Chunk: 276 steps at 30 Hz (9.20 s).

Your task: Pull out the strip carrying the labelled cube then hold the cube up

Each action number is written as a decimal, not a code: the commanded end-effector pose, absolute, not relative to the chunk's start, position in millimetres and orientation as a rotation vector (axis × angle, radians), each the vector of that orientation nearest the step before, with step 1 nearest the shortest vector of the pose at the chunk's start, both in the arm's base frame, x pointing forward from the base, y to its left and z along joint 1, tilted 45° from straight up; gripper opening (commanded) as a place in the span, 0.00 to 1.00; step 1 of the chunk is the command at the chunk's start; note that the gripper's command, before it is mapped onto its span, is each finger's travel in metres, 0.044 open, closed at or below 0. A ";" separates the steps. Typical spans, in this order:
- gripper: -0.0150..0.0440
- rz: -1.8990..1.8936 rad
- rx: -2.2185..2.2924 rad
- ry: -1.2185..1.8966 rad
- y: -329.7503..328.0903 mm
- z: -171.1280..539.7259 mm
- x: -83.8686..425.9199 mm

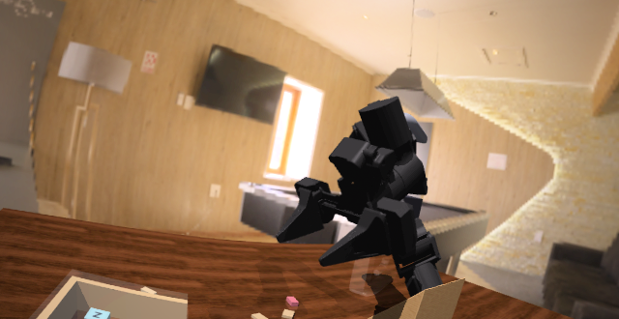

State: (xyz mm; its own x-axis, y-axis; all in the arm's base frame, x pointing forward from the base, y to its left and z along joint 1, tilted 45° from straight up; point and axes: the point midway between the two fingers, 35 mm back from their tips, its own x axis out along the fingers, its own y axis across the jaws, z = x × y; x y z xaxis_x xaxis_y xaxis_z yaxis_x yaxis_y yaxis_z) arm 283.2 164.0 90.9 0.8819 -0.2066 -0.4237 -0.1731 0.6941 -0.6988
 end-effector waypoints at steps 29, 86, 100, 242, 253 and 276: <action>0.25 -0.616 -0.531 1.301 52.8 55.2 344.8; 0.25 -0.618 -0.533 1.298 3.6 7.7 359.8; 0.25 -0.618 -0.533 1.298 3.1 7.2 359.9; 0.25 -0.616 -0.537 1.308 1.4 -32.9 208.0; 0.25 -0.616 -0.537 1.309 1.5 -36.5 191.2; 0.25 -0.615 -0.537 1.310 1.6 -39.5 176.8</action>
